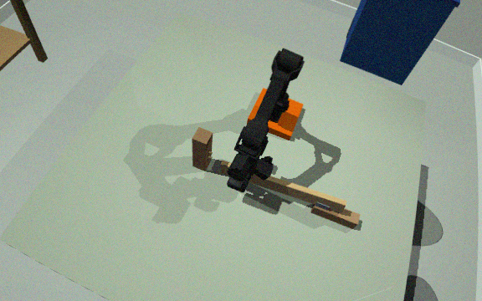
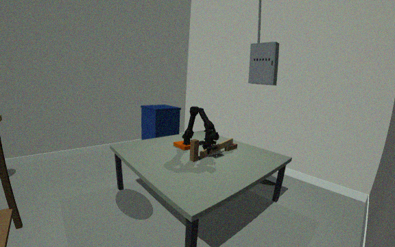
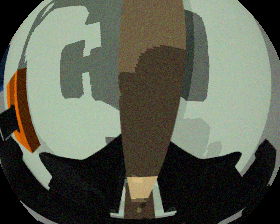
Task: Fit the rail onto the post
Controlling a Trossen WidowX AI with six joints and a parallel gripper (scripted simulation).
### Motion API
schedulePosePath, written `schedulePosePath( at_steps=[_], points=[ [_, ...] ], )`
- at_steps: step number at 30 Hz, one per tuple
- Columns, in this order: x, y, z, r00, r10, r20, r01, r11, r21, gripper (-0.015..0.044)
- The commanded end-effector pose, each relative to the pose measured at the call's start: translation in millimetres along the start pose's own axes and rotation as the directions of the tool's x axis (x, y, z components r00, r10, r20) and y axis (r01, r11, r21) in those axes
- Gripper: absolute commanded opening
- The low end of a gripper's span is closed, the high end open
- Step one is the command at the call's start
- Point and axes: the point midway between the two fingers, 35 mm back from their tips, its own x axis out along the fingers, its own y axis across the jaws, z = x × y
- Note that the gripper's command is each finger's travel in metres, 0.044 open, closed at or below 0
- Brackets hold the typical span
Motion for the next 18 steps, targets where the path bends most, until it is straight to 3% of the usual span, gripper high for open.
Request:
schedulePosePath(
  at_steps=[1,18],
  points=[
    [-3.9,-1.5,0.1,1.0,-0.005,-0.001,0.005,1.0,-0.001,0.0],
    [-12.5,-3.7,0.1,1.0,-0.005,-0.001,0.005,1.0,-0.001,0.0]
  ],
)
